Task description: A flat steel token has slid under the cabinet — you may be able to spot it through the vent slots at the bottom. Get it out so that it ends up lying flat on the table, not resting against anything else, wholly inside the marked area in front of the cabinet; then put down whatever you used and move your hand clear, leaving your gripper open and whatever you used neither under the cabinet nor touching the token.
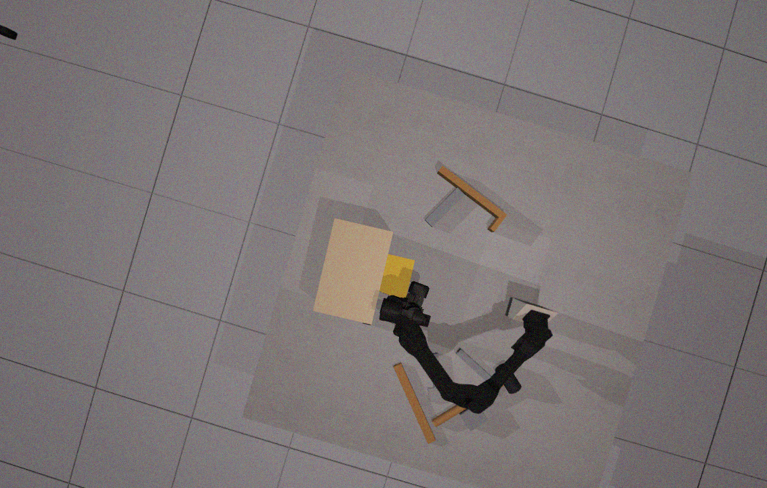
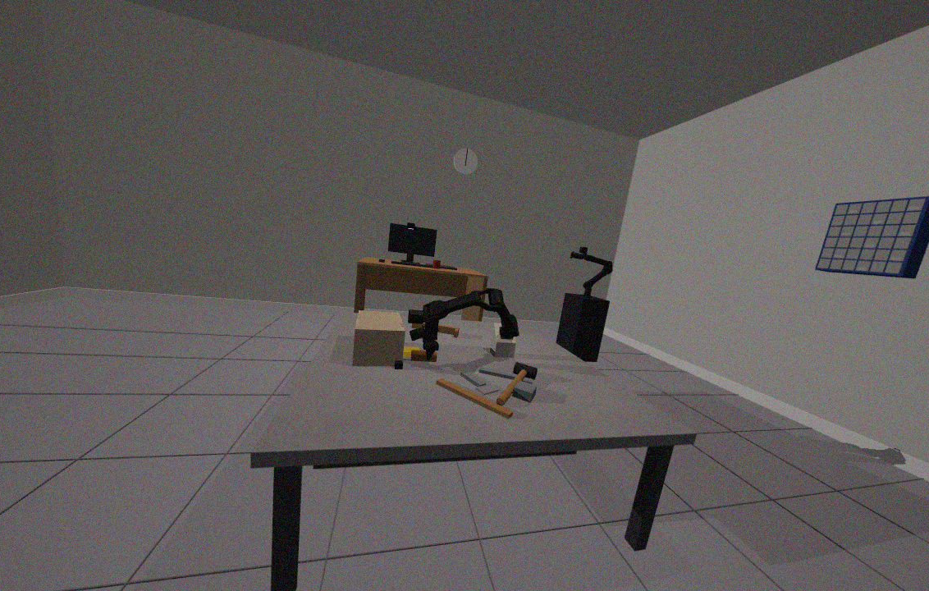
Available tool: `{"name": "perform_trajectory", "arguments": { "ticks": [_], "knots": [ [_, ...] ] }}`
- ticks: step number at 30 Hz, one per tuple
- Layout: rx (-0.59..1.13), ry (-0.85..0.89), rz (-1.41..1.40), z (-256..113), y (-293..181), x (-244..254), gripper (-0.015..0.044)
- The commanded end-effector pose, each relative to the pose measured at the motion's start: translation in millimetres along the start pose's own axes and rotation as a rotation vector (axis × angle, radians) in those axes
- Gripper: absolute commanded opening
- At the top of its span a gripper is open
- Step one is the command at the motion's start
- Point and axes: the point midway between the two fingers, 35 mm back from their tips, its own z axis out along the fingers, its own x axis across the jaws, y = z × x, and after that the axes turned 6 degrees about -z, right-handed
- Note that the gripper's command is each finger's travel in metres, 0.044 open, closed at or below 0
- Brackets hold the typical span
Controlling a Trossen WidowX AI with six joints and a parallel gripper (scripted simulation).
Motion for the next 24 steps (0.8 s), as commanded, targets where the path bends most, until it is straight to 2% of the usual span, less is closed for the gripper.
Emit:
{"name": "perform_trajectory", "arguments": {
  "ticks": [1, 24],
  "knots": [
    [0.002, -0.008, 0.005, 1, -1, -6, 0.0000],
    [0.002, -0.008, 0.005, 1, -12, -3, 0.0000]
  ]
}}
